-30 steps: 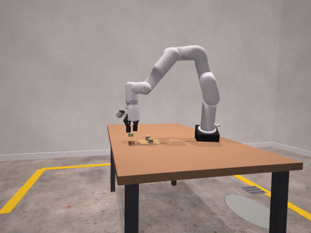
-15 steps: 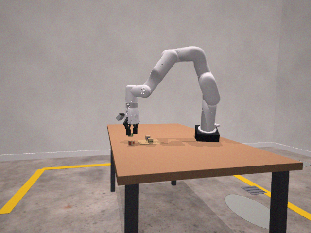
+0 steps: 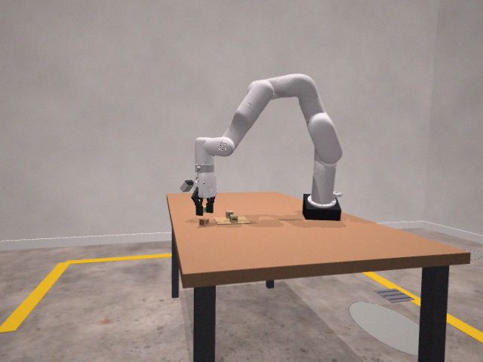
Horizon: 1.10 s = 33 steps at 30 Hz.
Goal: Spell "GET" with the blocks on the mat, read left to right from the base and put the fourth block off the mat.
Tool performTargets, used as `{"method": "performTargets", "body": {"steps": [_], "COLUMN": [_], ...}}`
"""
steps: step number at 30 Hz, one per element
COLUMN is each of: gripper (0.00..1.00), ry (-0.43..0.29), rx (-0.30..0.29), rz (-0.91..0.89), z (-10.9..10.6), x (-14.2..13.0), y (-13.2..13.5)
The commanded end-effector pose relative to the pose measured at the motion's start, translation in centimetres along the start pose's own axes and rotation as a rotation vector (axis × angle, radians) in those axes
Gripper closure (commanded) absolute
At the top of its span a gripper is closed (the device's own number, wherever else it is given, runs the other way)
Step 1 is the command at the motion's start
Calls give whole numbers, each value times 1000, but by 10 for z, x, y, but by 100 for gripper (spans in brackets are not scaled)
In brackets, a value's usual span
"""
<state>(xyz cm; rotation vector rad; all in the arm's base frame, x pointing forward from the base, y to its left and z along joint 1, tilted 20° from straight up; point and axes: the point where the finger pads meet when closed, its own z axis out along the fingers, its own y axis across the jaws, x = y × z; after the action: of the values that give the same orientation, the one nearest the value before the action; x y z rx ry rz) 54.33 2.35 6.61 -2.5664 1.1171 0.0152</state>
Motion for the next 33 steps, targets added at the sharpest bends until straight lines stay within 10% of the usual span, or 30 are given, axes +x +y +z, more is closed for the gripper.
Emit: {"method": "performTargets", "body": {"steps": [1,33], "gripper": [31,31], "ry": [4,4], "rx": [2,2], "rz": [0,0], "z": [3,5], "x": [2,2], "y": [-1,-1]}}
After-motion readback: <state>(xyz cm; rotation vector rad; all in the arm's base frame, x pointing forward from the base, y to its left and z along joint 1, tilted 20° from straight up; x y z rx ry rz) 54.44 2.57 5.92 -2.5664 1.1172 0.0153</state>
